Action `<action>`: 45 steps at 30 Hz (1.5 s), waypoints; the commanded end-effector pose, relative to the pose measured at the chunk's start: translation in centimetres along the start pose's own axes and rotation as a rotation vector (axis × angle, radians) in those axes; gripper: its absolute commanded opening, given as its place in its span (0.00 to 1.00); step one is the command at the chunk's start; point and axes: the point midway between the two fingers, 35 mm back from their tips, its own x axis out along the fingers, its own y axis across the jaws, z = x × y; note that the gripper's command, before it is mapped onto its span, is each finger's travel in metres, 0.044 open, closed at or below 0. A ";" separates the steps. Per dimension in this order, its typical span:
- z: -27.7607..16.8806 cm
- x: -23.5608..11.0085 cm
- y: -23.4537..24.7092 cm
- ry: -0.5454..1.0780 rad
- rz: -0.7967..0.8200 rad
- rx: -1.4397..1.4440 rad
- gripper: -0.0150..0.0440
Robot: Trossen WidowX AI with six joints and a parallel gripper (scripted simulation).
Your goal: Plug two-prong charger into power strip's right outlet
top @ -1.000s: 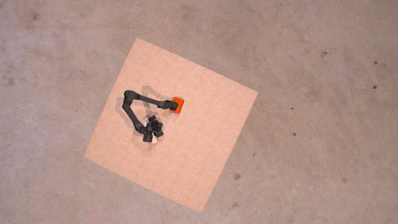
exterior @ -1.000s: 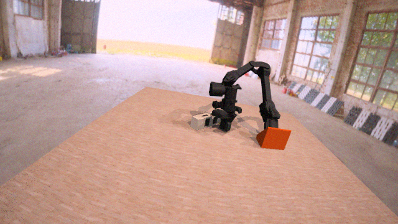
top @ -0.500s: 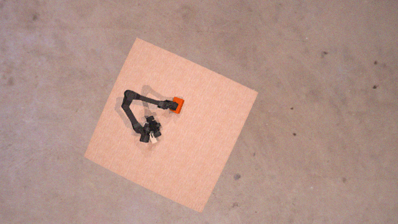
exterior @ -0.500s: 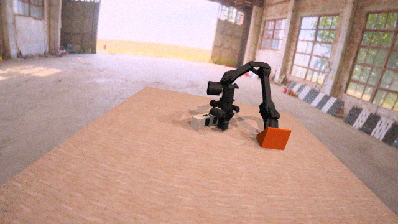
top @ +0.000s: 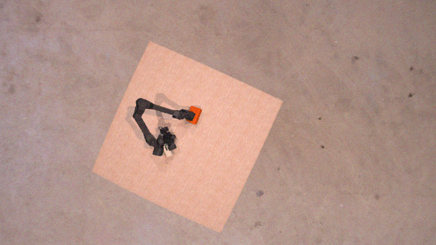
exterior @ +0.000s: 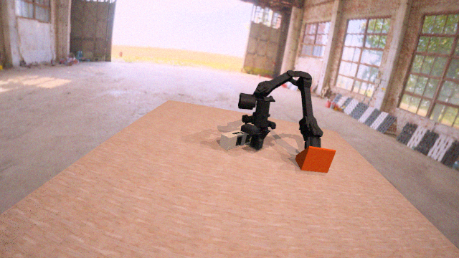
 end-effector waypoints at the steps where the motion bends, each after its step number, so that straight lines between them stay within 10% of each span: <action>1: 0.2 0.0 0.0 -0.004 -0.002 -0.002 0.25; 45: 0.9 -0.1 -0.1 -0.004 -0.002 -0.001 0.25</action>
